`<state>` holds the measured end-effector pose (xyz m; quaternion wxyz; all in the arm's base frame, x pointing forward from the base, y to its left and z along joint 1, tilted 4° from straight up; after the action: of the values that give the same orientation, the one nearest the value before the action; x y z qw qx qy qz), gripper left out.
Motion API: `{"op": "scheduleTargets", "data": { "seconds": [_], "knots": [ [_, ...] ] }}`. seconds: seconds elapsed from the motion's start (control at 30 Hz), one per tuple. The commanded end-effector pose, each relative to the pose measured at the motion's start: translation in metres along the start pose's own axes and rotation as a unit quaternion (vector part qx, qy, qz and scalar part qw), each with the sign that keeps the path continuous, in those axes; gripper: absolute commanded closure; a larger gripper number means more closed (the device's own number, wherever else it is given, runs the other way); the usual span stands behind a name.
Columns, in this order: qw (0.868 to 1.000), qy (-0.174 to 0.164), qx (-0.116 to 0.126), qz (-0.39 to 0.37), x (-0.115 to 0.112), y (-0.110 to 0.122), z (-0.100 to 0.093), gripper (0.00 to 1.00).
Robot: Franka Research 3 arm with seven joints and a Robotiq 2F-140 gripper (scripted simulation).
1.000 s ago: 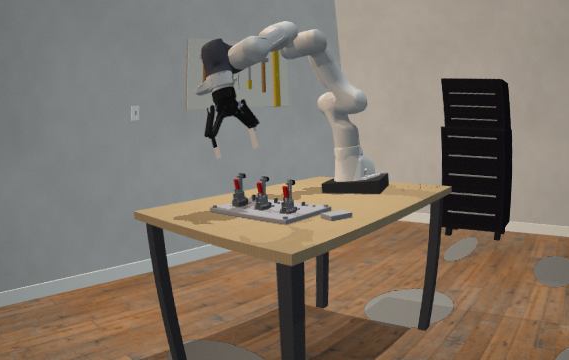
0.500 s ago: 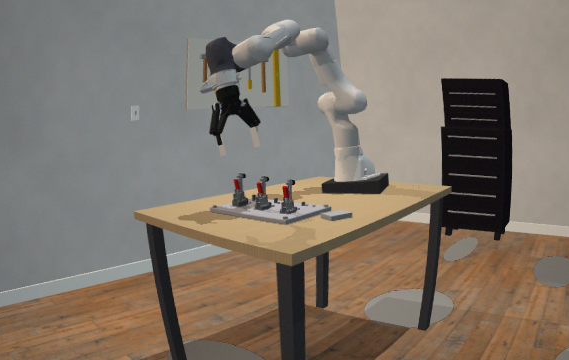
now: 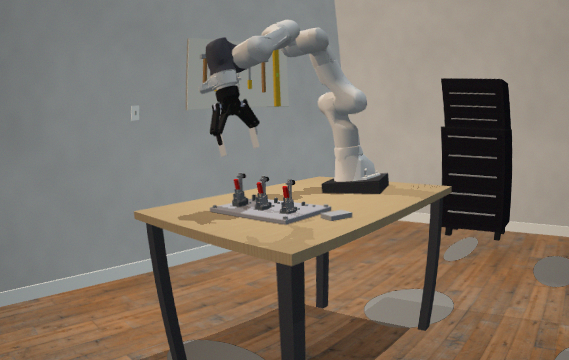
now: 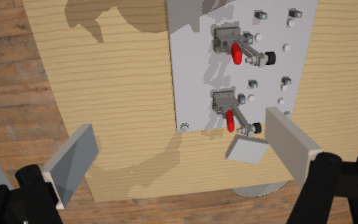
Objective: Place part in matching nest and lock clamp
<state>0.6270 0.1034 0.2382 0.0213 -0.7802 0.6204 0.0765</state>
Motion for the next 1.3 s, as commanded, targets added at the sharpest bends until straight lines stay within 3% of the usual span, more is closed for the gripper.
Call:
{"op": "scheduleTargets", "data": {
  "seconds": [0.0,0.03,0.07,0.93,0.97,1.27],
  "knots": [
    [1.000,0.001,0.001,-0.008,0.000,0.000,-0.001,0.00],
    [1.000,0.001,0.001,-0.008,0.000,0.000,-0.001,0.00],
    [0.997,0.011,0.003,-0.075,-0.001,0.014,-0.002,0.00],
    [0.997,0.011,0.003,-0.075,-0.001,0.014,-0.002,0.00],
    [0.990,0.021,0.003,-0.141,-0.002,0.029,-0.002,0.00],
    [0.990,0.021,0.003,-0.141,-0.002,0.029,-0.002,0.00]
  ]
}}
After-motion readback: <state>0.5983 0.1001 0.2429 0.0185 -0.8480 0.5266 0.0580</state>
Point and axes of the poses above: the point where the finger pads meet when closed, its own z axis out along the fingers, its own y axis across the jaws, x = y × z, the point moved 5 cm from there along -z, back along the fingers, and after that the axes turned 3 degrees about -z, right-handed, at the moved point
